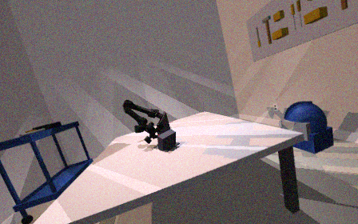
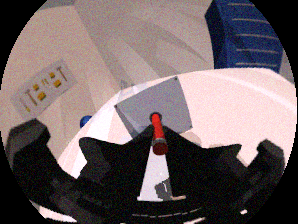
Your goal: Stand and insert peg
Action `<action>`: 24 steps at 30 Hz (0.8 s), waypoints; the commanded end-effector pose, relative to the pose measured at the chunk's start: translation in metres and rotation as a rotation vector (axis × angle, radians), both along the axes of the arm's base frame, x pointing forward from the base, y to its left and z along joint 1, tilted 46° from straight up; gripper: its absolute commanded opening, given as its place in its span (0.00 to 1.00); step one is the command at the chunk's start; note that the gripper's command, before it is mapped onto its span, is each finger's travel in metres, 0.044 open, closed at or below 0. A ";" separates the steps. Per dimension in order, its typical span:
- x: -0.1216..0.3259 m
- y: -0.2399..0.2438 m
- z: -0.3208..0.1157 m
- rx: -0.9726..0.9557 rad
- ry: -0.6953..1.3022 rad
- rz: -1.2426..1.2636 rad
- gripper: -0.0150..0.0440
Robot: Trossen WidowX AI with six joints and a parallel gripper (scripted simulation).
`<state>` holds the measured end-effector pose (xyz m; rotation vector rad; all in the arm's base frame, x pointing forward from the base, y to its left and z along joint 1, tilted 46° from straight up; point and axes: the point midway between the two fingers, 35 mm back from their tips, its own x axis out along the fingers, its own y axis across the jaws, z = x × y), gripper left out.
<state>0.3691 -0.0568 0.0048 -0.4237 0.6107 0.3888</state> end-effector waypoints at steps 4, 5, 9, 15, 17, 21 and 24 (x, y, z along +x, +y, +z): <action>0.004 0.001 -0.004 0.001 0.001 -0.003 0.25; 0.005 0.002 -0.004 0.001 0.001 -0.003 0.25; 0.007 0.002 -0.006 0.001 0.001 -0.003 0.25; 0.010 0.003 -0.008 0.001 0.001 -0.003 0.25; 0.011 0.003 -0.009 0.002 0.001 -0.003 0.25; 0.013 0.004 -0.011 0.002 0.001 -0.003 0.25; 0.015 0.004 -0.012 0.002 0.001 -0.003 0.25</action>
